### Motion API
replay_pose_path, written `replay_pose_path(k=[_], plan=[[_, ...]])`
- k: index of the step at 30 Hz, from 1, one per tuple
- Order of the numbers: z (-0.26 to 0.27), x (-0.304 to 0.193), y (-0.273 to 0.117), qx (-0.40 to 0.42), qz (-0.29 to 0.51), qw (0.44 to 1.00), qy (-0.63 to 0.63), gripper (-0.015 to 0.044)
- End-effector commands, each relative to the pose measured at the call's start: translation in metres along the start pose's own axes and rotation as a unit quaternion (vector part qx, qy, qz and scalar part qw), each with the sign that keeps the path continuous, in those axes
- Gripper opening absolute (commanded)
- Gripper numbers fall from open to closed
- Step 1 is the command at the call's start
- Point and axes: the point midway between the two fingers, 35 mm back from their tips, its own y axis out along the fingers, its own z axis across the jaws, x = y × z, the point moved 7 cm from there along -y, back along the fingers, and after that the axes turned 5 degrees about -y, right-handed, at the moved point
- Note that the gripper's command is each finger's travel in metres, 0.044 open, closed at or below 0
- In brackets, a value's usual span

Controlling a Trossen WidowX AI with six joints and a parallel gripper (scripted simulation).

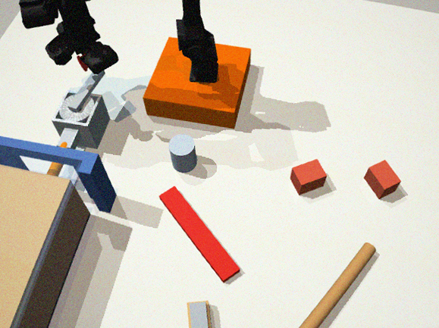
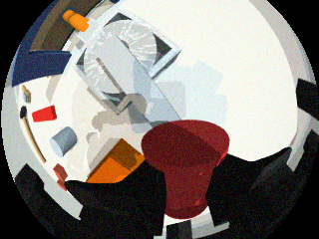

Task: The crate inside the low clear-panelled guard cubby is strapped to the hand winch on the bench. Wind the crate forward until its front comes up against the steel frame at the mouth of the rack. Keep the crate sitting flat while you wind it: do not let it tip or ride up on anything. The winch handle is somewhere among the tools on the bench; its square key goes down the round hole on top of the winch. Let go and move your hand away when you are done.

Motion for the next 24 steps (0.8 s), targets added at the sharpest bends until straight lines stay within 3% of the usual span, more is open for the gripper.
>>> replay_pose_path(k=[1, 24], plan=[[-0.014, 0.008, -0.003, -0.019, -0.009, 1.0, 0.004, 0.0], [-0.042, 0.041, -0.006, -0.02, -0.011, 1.0, 0.004, 0.0]])
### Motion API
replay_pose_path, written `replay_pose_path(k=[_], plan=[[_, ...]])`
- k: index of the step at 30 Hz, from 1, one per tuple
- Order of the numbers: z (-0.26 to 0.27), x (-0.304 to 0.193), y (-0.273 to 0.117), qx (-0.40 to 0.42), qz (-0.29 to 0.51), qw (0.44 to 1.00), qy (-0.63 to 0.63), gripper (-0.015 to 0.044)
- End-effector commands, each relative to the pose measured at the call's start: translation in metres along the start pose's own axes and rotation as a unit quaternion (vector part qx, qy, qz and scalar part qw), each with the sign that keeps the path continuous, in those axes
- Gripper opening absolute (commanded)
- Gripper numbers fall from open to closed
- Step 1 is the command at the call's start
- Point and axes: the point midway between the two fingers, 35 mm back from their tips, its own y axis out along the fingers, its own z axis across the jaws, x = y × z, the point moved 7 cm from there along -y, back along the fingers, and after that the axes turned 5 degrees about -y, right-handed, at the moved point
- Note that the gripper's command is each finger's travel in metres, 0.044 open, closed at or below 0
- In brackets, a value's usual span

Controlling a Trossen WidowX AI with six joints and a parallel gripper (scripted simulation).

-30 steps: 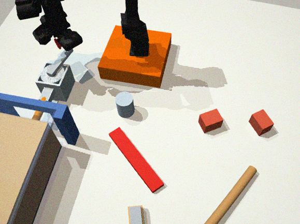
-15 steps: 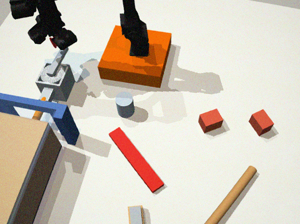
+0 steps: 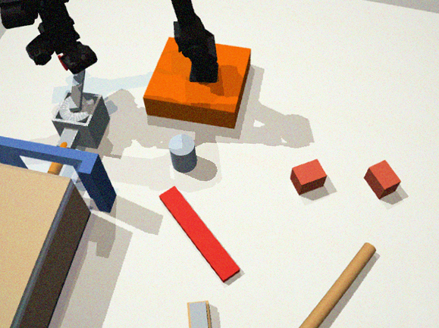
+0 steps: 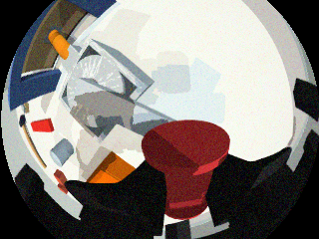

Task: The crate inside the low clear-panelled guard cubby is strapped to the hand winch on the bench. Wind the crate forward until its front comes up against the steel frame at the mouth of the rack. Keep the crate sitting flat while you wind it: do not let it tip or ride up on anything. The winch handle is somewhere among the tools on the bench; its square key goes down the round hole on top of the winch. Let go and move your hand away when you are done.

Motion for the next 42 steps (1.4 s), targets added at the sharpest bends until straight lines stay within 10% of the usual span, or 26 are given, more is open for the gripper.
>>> replay_pose_path(k=[1, 42], plan=[[-0.007, 0.012, -0.003, -0.01, -0.016, 1.0, 0.0, 0.0], [-0.015, 0.073, -0.007, -0.01, -0.019, 1.0, 0.0, 0.0]])
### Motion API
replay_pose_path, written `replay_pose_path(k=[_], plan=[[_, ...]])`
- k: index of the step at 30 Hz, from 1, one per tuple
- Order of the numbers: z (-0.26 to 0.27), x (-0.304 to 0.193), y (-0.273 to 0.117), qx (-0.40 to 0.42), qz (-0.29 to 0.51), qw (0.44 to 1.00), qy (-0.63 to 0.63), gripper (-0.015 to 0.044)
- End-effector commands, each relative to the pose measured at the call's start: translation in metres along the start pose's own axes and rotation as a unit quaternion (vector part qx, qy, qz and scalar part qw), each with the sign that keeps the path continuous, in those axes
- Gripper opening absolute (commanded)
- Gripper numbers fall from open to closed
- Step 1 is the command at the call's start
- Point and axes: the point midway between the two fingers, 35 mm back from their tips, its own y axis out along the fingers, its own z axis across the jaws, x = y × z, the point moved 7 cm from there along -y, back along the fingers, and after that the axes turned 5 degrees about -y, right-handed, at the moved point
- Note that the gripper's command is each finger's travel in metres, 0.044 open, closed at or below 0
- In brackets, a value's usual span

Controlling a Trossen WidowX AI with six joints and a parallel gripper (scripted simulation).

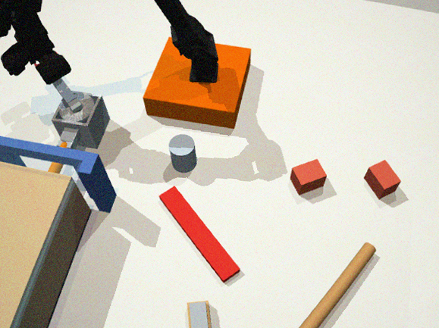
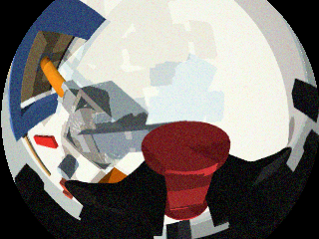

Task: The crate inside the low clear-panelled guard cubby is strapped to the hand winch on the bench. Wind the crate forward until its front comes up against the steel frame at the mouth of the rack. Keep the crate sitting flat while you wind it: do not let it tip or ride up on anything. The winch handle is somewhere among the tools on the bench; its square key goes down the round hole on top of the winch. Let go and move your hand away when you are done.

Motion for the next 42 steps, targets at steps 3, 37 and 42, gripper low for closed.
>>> replay_pose_path(k=[3, 37, 42], plan=[[0.005, 0.022, -0.005, -0.004, -0.026, 1.0, -0.008, 0.0], [0.029, 0.067, -0.008, -0.003, -0.028, 1.0, -0.008, 0.0], [0.034, 0.072, -0.008, -0.003, -0.029, 1.0, -0.008, 0.0]])
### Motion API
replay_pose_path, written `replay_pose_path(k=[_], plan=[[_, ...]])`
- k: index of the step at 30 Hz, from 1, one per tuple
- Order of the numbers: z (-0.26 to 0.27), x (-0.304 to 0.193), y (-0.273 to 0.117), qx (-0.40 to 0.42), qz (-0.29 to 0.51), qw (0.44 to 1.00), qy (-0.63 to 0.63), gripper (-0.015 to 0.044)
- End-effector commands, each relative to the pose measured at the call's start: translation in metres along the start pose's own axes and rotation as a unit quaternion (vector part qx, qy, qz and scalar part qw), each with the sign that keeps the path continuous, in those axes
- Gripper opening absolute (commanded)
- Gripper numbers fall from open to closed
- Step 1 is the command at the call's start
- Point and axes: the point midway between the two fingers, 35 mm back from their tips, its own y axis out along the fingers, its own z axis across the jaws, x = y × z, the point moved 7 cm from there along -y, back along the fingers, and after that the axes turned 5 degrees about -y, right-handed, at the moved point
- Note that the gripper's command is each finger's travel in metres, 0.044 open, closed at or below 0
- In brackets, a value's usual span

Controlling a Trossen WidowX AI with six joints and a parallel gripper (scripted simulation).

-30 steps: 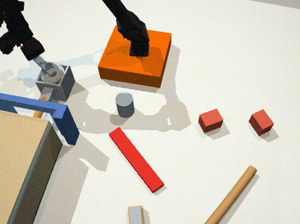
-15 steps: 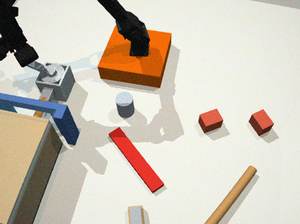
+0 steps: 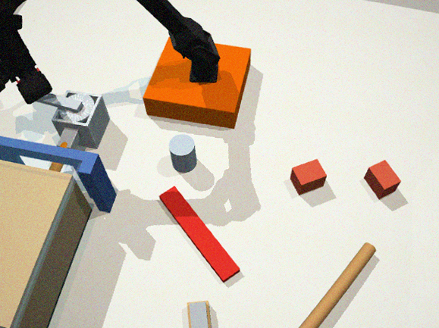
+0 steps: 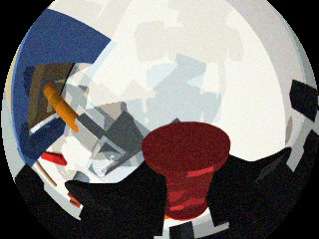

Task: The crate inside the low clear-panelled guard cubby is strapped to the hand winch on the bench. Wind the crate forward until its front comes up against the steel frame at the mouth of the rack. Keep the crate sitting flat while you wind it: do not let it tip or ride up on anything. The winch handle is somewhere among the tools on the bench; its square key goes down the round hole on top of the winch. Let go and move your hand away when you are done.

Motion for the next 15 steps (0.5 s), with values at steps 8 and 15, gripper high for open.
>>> replay_pose_path(k=[8, 15], plan=[[0.0221, 0.0202, -0.0048, 0.011, -0.023, 1.0, -0.017, 0.0], [0.0269, 0.0238, -0.0051, 0.011, -0.023, 1.0, -0.017, 0.0]])
